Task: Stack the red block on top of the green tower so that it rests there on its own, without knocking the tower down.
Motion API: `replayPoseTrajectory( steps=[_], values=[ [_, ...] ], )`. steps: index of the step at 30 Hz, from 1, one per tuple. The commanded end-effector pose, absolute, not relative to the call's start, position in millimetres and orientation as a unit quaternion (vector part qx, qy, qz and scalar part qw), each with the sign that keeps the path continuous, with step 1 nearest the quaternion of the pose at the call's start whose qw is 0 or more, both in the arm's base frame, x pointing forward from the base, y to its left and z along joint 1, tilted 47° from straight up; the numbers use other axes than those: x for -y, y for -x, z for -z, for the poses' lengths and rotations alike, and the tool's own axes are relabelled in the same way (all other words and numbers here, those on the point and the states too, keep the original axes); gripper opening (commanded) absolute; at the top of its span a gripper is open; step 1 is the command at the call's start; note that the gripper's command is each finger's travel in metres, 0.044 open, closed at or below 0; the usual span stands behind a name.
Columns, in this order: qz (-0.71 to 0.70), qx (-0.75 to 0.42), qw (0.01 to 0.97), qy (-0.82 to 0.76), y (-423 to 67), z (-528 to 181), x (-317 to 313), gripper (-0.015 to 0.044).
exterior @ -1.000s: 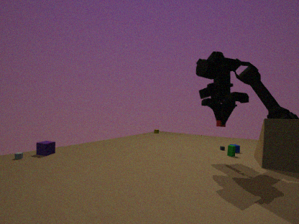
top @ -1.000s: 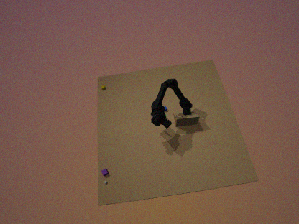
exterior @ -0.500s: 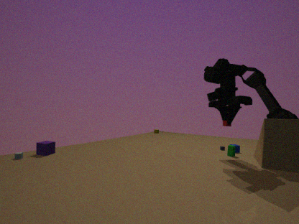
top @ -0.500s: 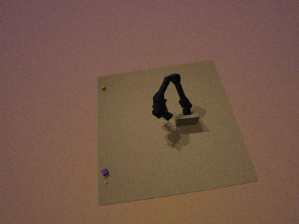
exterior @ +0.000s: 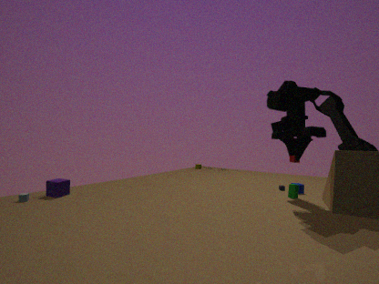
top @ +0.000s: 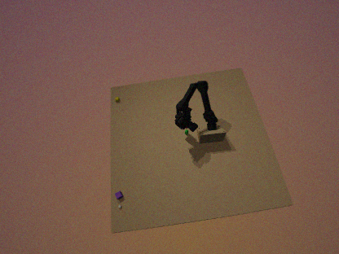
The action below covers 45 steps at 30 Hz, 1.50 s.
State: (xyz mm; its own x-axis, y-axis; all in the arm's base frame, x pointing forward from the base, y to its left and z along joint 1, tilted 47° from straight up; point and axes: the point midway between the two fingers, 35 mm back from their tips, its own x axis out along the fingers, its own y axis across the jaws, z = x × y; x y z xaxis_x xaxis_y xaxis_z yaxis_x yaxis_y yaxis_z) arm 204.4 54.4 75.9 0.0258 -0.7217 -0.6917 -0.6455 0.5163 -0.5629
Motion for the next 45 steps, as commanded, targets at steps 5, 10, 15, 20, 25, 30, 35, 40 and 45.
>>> replayPoseTrajectory(
  steps=[5,10,15,20,25,30,35,40,45],
  values=[
    [0.037,-0.698,0.519,0.492,-205.8,-54.1,-28.9,0.0000],
    [0.037,-0.698,0.519,0.492,-205.8,-46.8,-20.6,0.0000],
    [0.037,-0.698,0.519,0.492,-206.1,-42.3,-15.9,0.0000],
    [0.038,-0.698,0.519,0.493,-206.1,-30.1,-2.3,0.0000],
    [0.038,-0.698,0.519,0.493,-205.8,-26.7,1.7,0.0000],
    [0.038,-0.698,0.519,0.493,-205.8,-26.7,1.8,0.0000],
    [0.038,-0.698,0.519,0.493,-205.8,-26.7,1.8,0.0000],
    [0.038,-0.698,0.519,0.493,-205.8,-26.7,1.8,0.0000],
    [0.038,-0.698,0.519,0.493,-205.9,-26.2,2.2,0.0000]
  ],
)
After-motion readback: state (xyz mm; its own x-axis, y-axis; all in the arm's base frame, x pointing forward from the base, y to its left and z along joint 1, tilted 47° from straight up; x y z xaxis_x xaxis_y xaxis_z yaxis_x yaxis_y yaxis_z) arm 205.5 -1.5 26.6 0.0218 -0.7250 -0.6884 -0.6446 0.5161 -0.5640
